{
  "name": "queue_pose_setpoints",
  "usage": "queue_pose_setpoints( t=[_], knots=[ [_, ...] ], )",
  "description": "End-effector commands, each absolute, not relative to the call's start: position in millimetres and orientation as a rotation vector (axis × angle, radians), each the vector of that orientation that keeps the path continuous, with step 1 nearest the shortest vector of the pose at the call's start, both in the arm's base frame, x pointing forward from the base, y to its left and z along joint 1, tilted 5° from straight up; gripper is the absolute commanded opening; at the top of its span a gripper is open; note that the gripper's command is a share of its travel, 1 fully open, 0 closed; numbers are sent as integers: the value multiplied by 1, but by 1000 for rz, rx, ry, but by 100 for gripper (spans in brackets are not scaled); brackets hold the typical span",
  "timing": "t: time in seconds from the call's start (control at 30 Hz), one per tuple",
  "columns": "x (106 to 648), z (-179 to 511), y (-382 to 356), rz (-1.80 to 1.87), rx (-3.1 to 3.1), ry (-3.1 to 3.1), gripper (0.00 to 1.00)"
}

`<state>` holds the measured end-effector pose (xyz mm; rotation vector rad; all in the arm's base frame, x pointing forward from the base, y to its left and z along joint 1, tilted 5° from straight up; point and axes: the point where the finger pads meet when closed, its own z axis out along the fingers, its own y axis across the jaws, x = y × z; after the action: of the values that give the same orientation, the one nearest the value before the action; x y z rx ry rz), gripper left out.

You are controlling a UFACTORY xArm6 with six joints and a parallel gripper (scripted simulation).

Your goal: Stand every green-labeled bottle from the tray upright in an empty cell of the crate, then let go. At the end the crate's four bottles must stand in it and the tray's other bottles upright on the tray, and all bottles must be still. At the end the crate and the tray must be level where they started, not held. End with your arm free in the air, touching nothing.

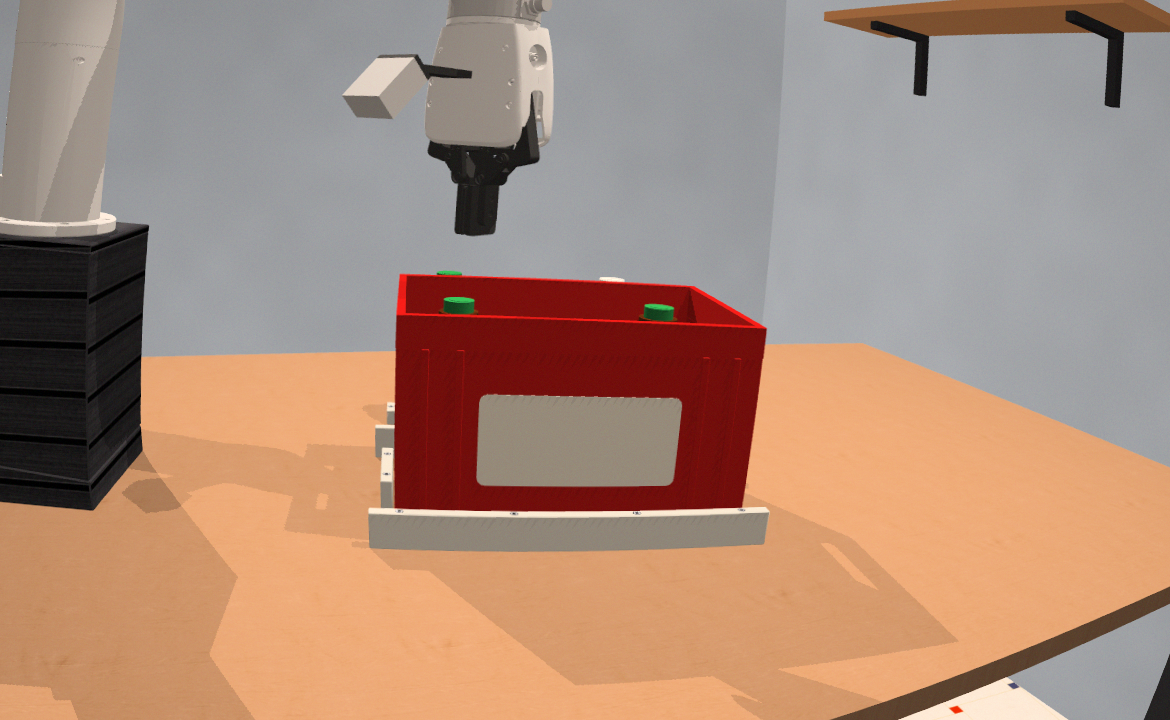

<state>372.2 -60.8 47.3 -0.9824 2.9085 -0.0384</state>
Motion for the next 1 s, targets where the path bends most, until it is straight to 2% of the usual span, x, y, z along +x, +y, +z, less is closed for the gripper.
queue_pose_setpoints(
  t=[0.0, 0.13, 0.17, 0.27, 0.3, 0.47, 0.97],
  knots=[
    [385, 48, 8, -54, -977, 2915, 0],
    [384, 48, 29, -56, -976, 2914, 0],
    [385, 48, 60, -56, -976, 2913, 0],
    [385, 47, 86, -57, -976, 2912, 0],
    [386, 47, 97, -57, -976, 2912, 65],
    [390, 47, 147, -57, -976, 2912, 65],
    [390, 47, 147, -57, -976, 2912, 65]
  ],
)
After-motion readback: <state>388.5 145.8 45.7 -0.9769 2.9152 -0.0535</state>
